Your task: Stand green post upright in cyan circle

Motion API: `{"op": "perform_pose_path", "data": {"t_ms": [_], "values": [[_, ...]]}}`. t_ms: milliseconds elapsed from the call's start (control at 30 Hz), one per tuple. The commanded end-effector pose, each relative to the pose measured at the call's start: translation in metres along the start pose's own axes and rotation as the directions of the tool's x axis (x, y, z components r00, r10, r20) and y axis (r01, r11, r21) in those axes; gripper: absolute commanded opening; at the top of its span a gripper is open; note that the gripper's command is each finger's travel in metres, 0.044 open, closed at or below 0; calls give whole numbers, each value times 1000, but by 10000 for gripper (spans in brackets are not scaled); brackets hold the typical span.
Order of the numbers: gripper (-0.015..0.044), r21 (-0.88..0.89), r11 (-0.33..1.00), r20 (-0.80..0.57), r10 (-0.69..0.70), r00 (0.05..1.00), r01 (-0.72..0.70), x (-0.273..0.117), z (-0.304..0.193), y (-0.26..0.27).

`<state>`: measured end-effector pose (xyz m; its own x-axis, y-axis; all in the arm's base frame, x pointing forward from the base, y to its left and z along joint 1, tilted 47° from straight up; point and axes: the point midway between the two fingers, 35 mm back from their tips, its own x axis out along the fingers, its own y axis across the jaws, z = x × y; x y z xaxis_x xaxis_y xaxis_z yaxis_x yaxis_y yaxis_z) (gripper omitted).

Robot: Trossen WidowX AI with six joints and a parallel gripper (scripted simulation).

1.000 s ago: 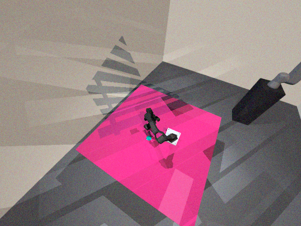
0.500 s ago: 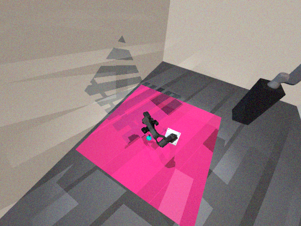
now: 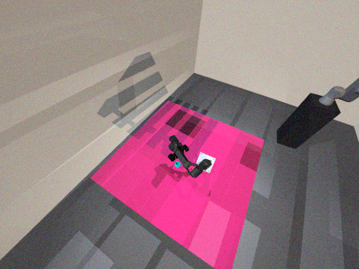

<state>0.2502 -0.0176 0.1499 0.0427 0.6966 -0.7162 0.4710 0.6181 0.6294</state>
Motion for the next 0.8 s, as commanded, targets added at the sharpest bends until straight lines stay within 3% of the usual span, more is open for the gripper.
{"op": "perform_pose_path", "data": {"t_ms": [0,767], "values": [[23,-2,1000,8,-24,1000,24,2,-2,-1],[23,-22,987,58,-160,985,161,14,-11,-7]]}}
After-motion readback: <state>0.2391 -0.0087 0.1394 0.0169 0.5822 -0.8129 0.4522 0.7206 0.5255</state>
